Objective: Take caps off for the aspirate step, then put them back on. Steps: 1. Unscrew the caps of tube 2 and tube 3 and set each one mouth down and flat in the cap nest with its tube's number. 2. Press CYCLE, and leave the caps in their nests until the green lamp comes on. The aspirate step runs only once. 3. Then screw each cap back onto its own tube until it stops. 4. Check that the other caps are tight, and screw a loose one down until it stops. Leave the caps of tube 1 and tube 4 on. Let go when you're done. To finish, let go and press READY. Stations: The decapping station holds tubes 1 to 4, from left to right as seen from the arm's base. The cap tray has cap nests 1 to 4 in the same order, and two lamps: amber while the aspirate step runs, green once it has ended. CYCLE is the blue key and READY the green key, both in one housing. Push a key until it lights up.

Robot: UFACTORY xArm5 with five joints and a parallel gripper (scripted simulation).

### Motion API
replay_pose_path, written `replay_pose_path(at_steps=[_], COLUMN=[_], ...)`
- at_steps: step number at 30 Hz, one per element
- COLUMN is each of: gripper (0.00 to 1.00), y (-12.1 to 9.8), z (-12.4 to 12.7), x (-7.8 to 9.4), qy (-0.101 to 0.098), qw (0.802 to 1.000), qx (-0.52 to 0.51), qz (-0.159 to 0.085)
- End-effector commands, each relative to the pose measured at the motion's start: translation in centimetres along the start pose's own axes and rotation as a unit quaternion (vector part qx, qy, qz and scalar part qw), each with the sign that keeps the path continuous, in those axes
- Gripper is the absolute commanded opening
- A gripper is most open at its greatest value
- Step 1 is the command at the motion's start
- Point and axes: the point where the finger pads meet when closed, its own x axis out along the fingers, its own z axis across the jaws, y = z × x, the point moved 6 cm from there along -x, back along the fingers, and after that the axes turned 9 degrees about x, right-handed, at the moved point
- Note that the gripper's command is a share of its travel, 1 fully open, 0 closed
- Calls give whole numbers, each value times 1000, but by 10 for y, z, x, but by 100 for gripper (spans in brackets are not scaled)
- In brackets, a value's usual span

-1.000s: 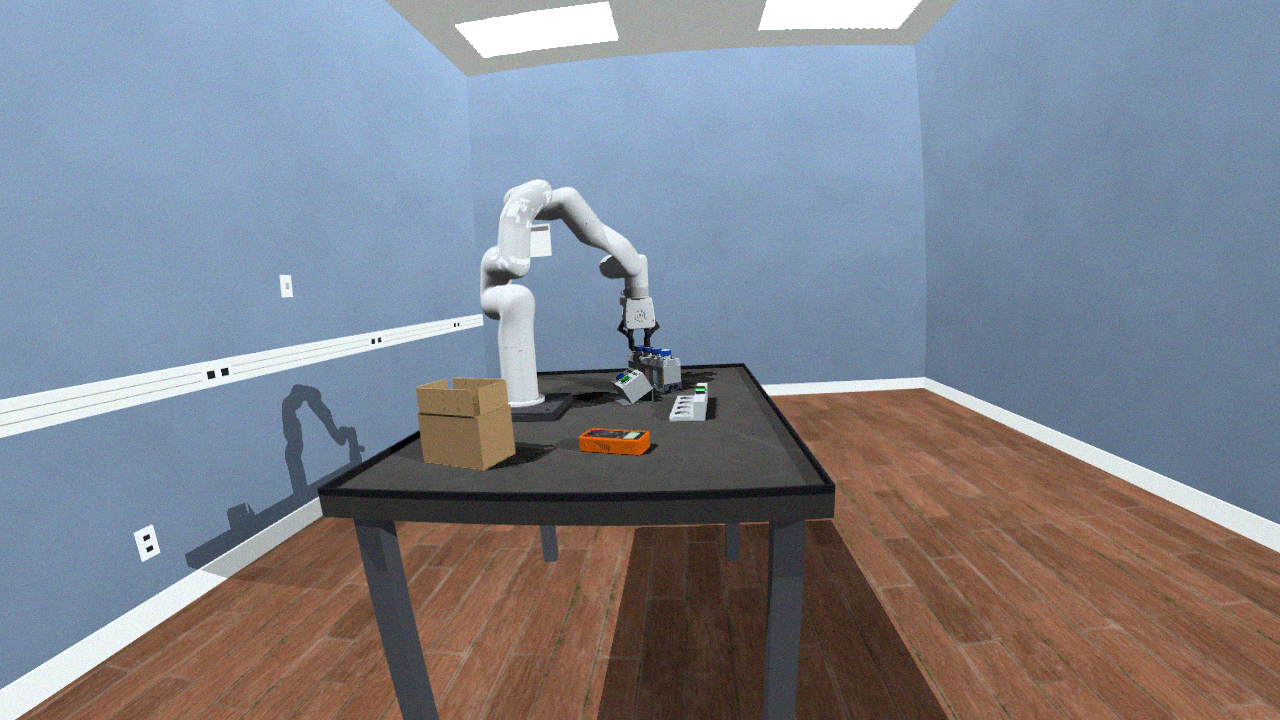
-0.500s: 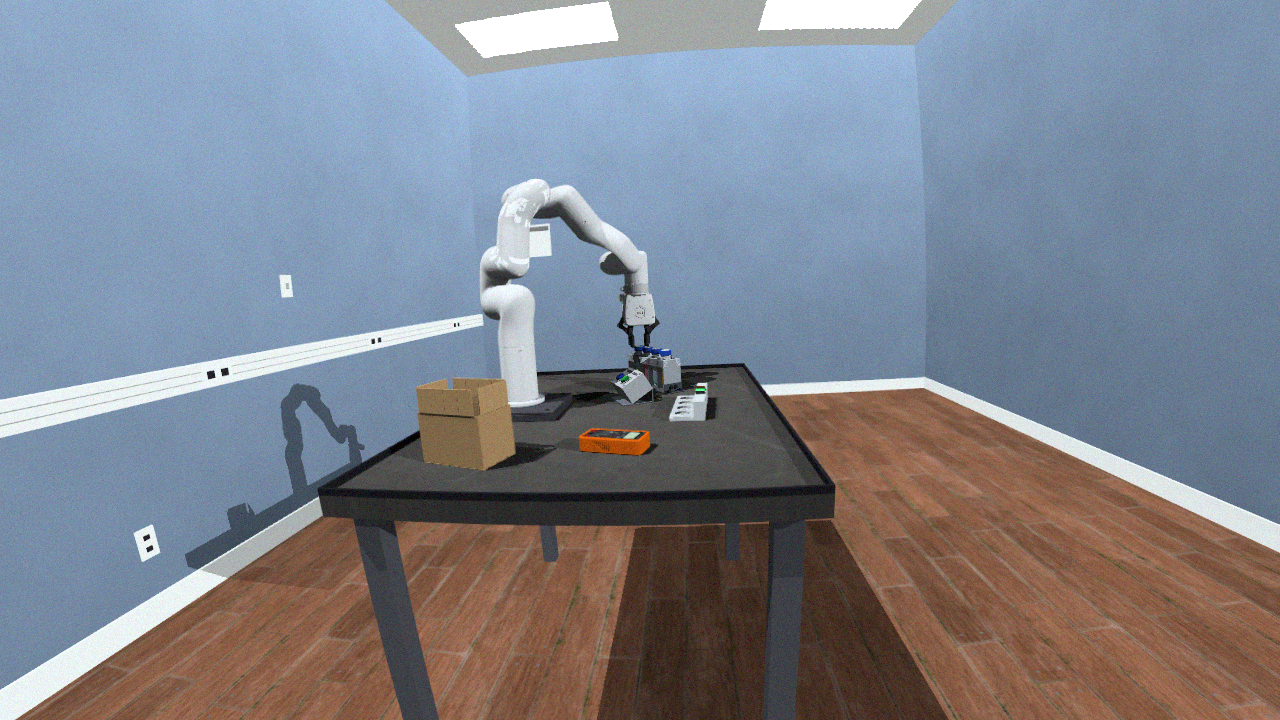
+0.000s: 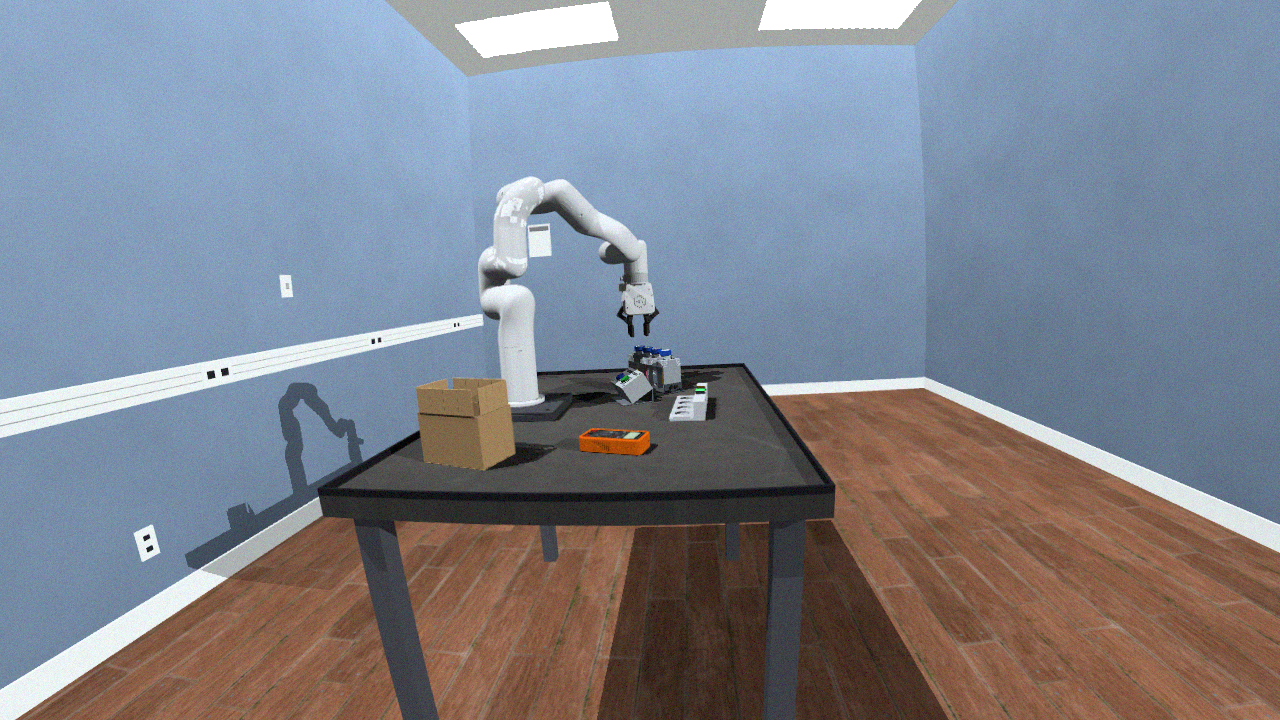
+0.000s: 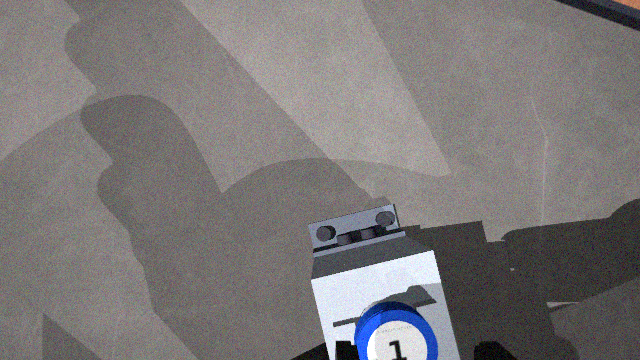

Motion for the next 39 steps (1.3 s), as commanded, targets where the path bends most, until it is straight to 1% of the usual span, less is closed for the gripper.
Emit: replay_pose_path(at_steps=[1,4,6,7,8,21,23,25,32,38,39], gripper=[46,46,46,46,46,46,46,46,46,46,46], y=[-22,-33,-33,-41,-48,-131,-131,-143,-143,-143,-143], z=[9,14,14,17,21,55,55,60,60,61,61], x=[-2,-3,-3,-3,-3,-4,-4,-4,-4,14,14], qy=[-4,-3,-3,-3,-3,-3,-3,-3,-3,-3,-3], qw=[992,985,985,975,971,971,971,971,971,971,971], qx=[-123,-172,-172,-223,-241,-241,-241,-241,-241,-241,-241], qz=[-5,-5,-5,-6,-6,-6,-6,-6,-6,-6,-6])
